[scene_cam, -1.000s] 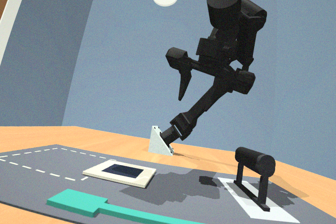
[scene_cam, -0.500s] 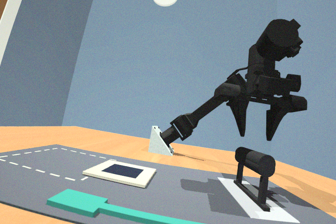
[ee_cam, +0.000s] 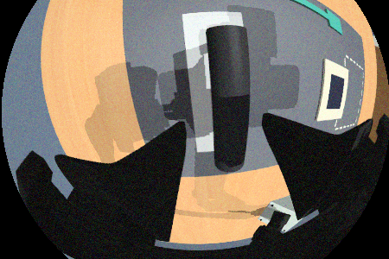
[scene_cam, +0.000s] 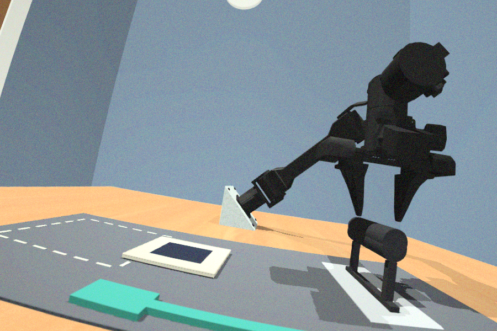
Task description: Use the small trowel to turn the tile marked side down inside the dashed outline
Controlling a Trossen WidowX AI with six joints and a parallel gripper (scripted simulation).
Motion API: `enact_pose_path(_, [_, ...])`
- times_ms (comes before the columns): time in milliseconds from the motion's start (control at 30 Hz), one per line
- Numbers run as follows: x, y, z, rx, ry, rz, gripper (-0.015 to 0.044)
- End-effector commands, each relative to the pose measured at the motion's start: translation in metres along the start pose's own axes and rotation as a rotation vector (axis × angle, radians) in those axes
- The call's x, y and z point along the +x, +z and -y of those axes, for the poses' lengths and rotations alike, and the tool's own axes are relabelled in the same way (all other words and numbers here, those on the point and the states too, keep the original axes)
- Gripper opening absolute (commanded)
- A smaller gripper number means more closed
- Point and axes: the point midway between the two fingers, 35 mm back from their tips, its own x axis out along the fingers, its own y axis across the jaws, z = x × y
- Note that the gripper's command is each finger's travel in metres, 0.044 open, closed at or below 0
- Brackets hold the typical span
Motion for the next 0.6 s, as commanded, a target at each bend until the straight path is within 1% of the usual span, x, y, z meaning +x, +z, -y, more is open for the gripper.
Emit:
enact_pose_path(0, [0.009, -0.001, -0.001, 0.009, 0.007, -0.009, 0.0270])
enact_pose_path(500, [0.031, -0.002, -0.001, 0.021, 0.009, -0.023, 0.0270])
enact_pose_path(567, [0.031, -0.002, -0.001, 0.021, 0.009, -0.023, 0.0257])
